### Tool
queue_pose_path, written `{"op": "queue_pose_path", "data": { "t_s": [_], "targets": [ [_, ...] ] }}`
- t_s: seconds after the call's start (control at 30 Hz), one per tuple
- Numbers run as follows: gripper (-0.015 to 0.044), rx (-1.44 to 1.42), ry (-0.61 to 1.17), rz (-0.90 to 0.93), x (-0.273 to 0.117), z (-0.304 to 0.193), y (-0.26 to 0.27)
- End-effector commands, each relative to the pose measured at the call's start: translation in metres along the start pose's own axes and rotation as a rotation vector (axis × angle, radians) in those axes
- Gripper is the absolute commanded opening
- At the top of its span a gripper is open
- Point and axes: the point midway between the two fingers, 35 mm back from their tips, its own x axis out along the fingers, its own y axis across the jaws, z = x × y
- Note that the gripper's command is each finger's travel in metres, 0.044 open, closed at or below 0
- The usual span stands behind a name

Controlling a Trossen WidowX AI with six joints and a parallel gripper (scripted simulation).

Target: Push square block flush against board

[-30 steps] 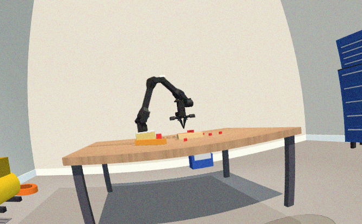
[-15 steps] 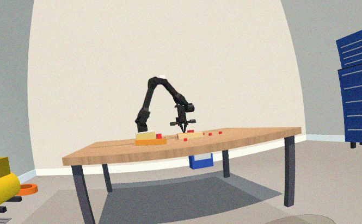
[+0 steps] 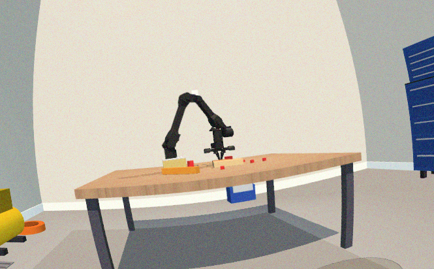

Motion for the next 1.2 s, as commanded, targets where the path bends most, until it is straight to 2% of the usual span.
{"op": "queue_pose_path", "data": {
  "t_s": [0.0,1.17],
  "targets": [
    [0.0000,-0.004,0.005,0.000,0.001,-0.005,0.000],
    [0.0000,-0.004,0.008,0.000,0.001,-0.027,-0.002]
  ]
}}
